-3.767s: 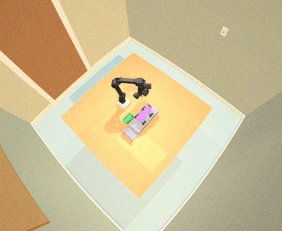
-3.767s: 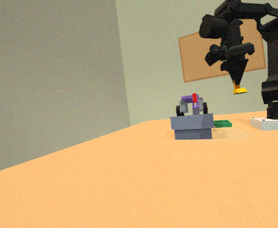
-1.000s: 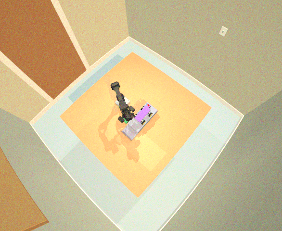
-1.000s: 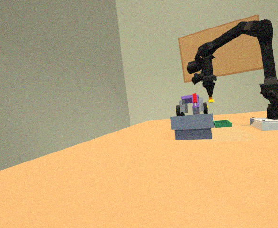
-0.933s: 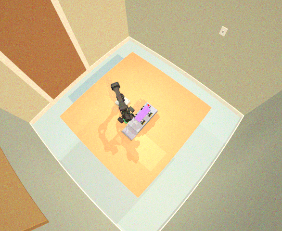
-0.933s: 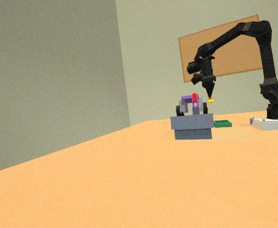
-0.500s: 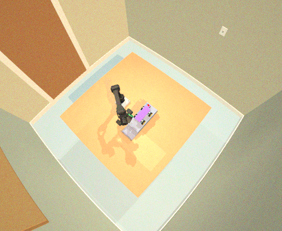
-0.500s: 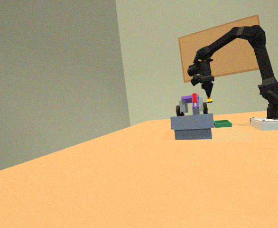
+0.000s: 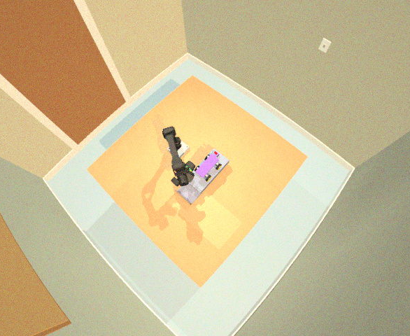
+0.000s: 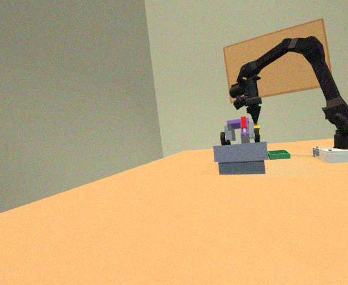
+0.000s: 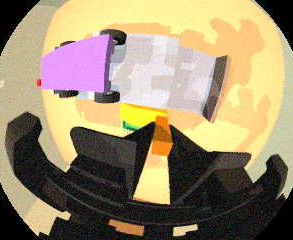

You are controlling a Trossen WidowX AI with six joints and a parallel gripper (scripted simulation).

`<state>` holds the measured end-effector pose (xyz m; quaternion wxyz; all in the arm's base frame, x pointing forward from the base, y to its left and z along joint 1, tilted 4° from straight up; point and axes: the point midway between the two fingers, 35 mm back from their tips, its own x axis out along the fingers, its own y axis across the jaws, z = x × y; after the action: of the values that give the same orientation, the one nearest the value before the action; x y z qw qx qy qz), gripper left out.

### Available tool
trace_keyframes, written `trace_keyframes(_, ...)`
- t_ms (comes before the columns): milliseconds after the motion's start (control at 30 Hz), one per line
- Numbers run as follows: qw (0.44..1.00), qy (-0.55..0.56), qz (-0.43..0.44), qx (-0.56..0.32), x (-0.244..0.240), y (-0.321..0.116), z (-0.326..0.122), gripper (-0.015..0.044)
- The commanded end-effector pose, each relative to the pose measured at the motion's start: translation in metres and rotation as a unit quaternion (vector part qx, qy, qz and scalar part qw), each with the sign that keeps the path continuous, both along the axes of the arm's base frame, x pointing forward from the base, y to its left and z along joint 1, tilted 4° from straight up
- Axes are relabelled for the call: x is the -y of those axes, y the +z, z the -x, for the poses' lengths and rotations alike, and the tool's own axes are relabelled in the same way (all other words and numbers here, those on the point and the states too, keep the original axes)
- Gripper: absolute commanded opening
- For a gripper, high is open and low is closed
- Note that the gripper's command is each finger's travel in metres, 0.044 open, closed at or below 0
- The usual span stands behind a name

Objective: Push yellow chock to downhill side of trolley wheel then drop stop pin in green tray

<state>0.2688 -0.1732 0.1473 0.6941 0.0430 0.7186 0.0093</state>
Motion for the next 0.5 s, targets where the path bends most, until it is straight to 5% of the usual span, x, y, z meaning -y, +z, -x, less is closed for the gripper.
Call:
trace_keyframes(0,1.0,-0.003,-0.001,0.005,0.001,0.0,-0.006,0.0)
trace_keyframes(467,1.0,-0.003,-0.001,0.005,-0.001,-0.033,-0.004,0.0)
